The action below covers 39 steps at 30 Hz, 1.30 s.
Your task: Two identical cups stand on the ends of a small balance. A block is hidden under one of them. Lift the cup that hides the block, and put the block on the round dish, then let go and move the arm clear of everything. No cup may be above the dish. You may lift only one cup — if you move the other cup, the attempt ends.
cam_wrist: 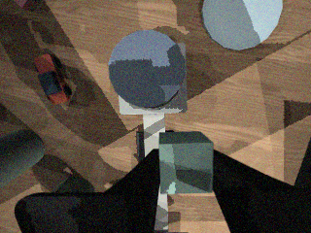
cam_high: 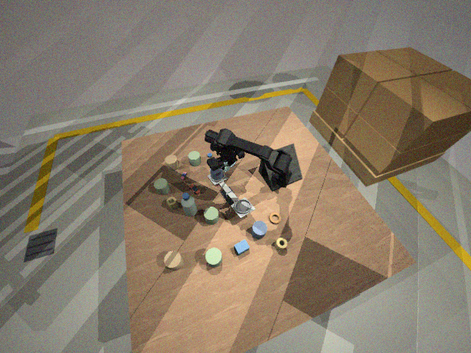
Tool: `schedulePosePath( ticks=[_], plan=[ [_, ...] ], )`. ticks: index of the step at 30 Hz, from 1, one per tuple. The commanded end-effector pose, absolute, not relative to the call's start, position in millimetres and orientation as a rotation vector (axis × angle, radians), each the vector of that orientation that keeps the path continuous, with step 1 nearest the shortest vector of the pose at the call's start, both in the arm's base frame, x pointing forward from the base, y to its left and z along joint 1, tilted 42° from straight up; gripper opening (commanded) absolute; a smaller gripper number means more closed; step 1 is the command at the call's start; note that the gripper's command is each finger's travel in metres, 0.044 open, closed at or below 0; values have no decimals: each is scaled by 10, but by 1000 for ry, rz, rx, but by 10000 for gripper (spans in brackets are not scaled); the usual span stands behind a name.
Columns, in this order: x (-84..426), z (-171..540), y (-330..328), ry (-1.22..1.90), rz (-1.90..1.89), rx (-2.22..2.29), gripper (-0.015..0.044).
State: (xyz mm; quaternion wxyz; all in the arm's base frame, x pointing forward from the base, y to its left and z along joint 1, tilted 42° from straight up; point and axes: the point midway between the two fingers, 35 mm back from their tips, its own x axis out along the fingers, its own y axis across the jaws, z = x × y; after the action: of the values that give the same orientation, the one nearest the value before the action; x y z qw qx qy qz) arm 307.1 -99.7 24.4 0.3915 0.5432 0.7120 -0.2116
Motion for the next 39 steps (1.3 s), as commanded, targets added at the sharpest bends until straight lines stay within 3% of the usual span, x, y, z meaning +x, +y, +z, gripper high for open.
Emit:
schedulePosePath(
  ticks=[1,20,39],
  plan=[
    [3045,-5,-1208,1807,-533,1366,0],
    [2553,-1220,-1809,1872,-478,1344,0],
    [2486,-1547,-1547,1872,-476,1345,0]
  ],
)
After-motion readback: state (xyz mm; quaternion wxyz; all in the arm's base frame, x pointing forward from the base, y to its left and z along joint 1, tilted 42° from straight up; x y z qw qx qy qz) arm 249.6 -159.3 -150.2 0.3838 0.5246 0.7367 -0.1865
